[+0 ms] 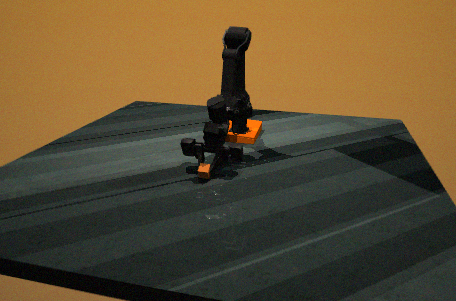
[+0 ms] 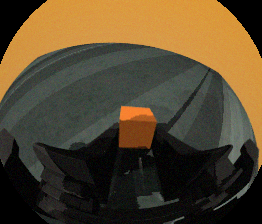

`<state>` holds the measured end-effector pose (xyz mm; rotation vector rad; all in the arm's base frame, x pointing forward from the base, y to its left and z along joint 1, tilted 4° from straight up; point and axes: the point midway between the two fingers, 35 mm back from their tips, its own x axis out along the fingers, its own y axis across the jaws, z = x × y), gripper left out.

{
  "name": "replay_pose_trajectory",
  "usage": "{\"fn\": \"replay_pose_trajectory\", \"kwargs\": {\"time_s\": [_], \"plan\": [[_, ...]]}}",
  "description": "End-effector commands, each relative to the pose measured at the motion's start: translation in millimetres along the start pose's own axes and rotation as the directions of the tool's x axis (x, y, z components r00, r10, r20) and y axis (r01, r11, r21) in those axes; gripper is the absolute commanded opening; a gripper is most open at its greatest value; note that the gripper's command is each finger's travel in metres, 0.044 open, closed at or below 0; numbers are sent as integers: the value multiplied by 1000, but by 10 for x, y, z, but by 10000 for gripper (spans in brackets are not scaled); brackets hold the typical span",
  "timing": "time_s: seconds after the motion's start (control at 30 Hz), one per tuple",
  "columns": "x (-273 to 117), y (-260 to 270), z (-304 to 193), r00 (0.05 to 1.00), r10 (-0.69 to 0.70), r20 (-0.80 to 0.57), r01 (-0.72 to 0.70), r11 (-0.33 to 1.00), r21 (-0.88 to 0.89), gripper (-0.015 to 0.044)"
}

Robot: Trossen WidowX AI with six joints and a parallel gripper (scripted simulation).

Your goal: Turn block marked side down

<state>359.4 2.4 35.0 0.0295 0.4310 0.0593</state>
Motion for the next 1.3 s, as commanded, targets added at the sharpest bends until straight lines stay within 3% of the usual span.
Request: {"fn": "replay_pose_trajectory", "kwargs": {"time_s": [0.0, 0.4, 1.27], "plan": [[0, 7, -2, 1000, 5, 0, -5, 1000, 7, 131], [0, 7, -2, 1000, 5, 0, -5, 1000, 7, 440], [0, 7, -2, 1000, 5, 0, -5, 1000, 7, 440]]}}
